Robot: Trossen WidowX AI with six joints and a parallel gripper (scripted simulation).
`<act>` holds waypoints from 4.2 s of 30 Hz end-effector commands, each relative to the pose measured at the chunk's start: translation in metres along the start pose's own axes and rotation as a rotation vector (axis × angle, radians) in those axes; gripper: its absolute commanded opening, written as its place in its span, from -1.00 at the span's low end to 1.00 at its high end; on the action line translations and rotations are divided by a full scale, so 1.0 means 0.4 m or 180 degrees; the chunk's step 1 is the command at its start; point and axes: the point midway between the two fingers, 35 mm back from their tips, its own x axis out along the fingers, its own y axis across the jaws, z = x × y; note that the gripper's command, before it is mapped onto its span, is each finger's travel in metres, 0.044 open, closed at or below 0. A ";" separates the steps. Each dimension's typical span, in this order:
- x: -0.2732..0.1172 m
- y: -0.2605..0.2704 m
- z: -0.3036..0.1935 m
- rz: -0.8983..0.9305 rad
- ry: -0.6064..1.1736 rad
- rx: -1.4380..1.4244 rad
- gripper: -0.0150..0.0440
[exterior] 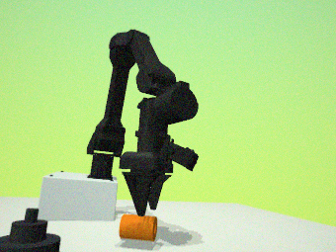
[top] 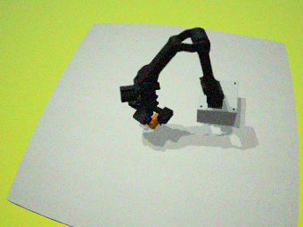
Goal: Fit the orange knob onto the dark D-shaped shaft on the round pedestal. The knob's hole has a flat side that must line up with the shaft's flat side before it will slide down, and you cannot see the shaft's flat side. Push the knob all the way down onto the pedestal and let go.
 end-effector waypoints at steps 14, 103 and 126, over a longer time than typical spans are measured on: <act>0.073 0.007 -0.001 0.0021 0.0005 -0.0007 1.00; 0.048 0.008 -0.128 0.0019 -0.2618 -0.0007 0.12; 0.060 0.011 -0.183 0.0023 -0.3700 -0.0005 0.12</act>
